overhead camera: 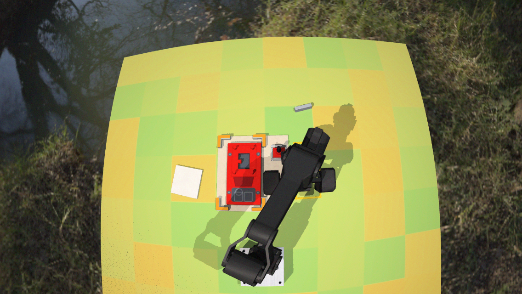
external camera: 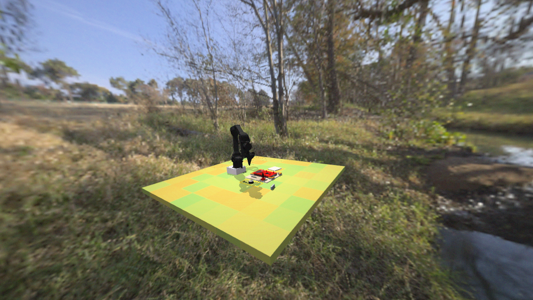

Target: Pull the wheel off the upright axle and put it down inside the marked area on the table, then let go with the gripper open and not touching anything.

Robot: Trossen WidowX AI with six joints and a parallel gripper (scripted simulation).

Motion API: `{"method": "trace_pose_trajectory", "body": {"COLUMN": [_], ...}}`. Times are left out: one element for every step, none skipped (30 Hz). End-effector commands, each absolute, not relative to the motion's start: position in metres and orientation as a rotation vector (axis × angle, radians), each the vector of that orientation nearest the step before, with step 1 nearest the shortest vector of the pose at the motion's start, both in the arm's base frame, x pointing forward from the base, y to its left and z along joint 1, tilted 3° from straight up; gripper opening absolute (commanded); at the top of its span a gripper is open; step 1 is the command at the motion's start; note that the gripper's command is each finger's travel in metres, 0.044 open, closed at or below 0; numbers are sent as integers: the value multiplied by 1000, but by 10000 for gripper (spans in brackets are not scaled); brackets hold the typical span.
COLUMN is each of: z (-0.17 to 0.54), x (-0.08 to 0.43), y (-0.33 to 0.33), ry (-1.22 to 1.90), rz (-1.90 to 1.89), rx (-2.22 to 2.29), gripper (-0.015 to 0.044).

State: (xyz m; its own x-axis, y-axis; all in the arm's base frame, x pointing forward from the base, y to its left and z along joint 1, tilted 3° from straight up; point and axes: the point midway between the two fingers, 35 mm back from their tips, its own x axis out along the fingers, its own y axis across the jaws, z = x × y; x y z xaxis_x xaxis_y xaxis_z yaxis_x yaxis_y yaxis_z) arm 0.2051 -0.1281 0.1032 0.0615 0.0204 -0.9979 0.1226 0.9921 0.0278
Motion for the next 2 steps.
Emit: {"method": "trace_pose_trajectory", "body": {"z": [102, 102], "x": [204, 204], "y": [-127, -127], "ry": [1512, 1512], "rz": [-73, -73], "rx": [114, 114], "gripper": [440, 440]}}
